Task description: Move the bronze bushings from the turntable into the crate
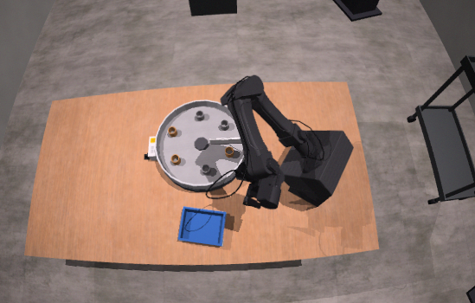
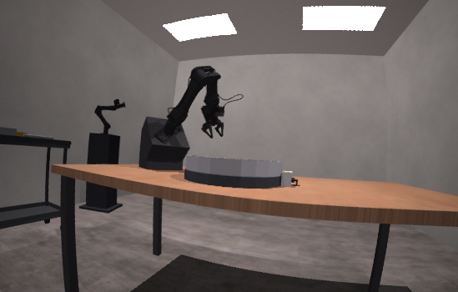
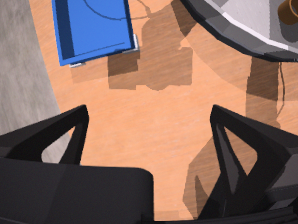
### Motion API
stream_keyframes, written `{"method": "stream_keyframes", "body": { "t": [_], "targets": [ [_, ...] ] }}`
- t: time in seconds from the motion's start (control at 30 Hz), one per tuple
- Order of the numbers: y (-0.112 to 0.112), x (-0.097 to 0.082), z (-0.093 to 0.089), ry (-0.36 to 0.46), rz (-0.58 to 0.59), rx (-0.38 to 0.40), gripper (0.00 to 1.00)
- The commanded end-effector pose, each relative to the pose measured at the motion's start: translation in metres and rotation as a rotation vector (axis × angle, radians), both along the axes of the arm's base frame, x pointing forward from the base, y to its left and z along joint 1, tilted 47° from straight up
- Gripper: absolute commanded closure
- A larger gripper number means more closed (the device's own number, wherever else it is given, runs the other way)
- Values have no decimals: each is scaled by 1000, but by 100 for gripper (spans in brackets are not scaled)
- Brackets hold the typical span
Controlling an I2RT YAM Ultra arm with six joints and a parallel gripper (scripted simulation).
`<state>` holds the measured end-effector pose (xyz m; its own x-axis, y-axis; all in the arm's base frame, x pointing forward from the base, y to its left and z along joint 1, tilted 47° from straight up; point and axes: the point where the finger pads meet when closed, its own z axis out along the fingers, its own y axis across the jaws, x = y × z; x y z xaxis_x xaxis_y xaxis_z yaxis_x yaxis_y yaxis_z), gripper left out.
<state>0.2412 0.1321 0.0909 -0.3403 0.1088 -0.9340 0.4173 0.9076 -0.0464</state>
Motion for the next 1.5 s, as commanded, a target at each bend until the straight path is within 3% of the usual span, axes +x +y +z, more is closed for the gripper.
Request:
{"method": "stream_keyframes", "body": {
  "t": [0.0,0.17,0.3,0.43,0.5,0.6,0.87,1.0,1.1,1.47],
  "targets": [
    [2,2,5,-4,-3,16,0],
    [-11,12,19,38,-66,53,0],
    [-46,25,44,111,-176,115,0],
    [-99,28,81,179,-291,215,0],
    [-99,28,81,179,-291,215,0],
    [-139,17,110,201,-355,295,0],
    [-188,-18,151,187,-414,395,0],
    [-197,-29,159,177,-423,413,0],
    [-196,-25,153,209,-431,399,0],
    [-195,-28,159,184,-418,405,0]
  ]
}}
